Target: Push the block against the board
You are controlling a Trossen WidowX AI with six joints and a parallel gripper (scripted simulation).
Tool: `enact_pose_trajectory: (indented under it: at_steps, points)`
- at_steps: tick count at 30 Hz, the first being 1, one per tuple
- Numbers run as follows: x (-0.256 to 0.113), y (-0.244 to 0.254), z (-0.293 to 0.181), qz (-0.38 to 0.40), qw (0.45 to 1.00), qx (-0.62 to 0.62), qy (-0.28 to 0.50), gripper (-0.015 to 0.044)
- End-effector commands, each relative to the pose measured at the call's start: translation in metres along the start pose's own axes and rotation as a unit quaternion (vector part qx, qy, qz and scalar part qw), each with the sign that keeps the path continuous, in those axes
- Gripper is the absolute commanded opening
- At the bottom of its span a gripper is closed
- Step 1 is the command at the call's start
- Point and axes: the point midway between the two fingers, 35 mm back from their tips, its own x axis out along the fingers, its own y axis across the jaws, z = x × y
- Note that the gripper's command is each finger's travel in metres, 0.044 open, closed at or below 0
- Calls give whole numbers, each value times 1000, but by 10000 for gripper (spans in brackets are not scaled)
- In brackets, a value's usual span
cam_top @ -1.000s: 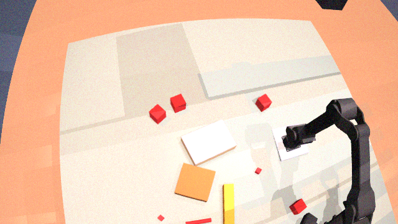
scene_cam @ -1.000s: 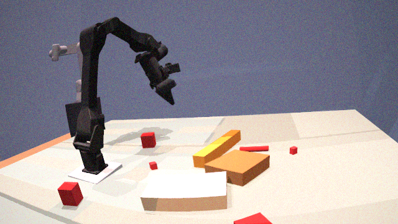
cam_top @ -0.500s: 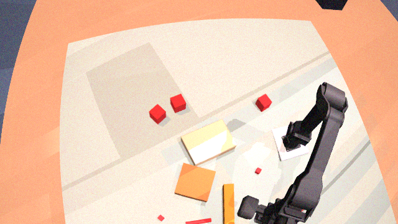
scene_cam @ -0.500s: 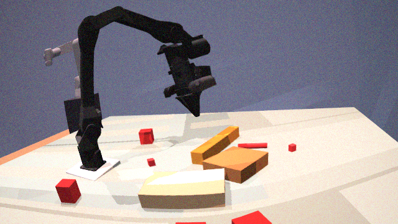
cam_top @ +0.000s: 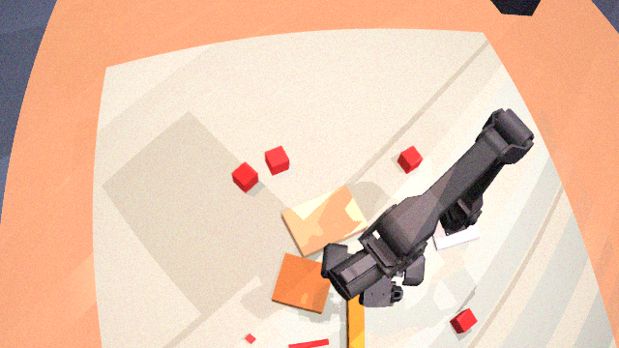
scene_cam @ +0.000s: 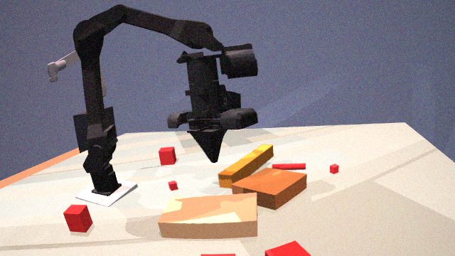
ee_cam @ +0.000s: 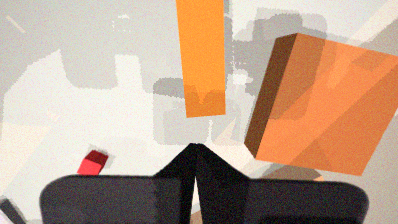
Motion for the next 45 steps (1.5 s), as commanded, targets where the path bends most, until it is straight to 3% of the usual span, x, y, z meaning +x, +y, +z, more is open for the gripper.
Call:
enact_pose_trajectory:
  at_steps: [1,5,11,45]
  points:
    - [0,-2,-16,12,1000,-23,-2,0]
    - [3,-2,-15,12,1000,-23,-2,0]
    - [56,0,-16,12,1000,-23,-2,0]
    - [54,-2,29,13,1000,-23,-4,0]
